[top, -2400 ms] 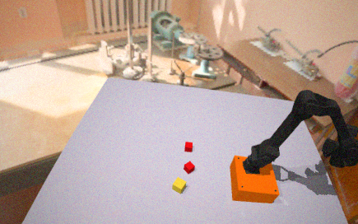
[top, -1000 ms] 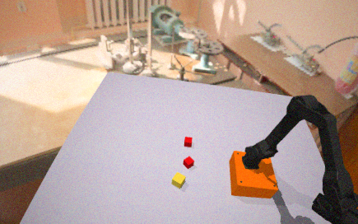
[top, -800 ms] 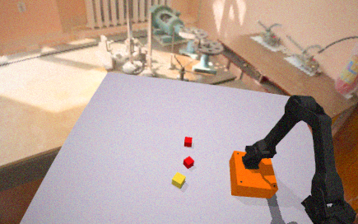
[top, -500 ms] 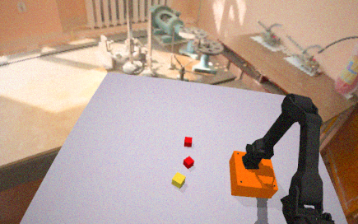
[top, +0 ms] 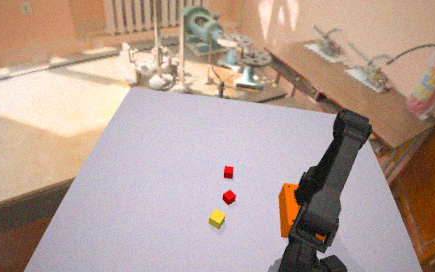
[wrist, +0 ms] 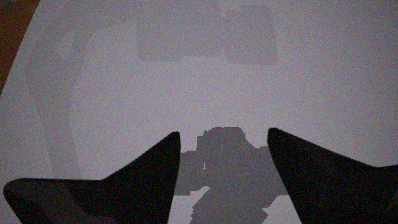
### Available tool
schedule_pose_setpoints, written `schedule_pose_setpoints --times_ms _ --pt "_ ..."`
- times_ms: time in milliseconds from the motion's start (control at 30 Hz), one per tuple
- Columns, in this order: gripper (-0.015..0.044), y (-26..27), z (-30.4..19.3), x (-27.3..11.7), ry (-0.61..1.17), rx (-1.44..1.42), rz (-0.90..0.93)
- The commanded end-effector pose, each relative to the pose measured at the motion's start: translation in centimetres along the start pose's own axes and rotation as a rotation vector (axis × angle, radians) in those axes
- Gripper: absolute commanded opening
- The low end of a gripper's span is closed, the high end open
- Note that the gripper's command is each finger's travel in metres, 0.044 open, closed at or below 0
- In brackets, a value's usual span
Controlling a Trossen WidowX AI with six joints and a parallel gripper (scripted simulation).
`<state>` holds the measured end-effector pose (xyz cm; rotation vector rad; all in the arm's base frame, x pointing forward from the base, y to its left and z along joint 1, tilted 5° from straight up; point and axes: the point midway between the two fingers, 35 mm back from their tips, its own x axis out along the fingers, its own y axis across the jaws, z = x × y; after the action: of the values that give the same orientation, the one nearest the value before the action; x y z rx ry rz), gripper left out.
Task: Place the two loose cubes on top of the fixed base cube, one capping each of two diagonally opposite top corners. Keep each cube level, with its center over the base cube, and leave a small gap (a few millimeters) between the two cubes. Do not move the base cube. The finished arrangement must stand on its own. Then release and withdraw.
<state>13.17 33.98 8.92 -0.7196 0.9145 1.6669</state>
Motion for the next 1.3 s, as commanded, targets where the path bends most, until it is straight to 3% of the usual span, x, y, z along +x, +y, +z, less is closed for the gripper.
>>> schedule_pose_setpoints --times_ms 0,633,1267 --pt "0.0265 -4.0 -2.5 -2.2 0.017 0.266 -0.095" --pt "0.0265 -14.0 -17.2 -12.9 -0.028 1.374 -0.449" --pt "0.0265 -11.8 -34.3 -22.9 -0.215 2.479 -0.765"
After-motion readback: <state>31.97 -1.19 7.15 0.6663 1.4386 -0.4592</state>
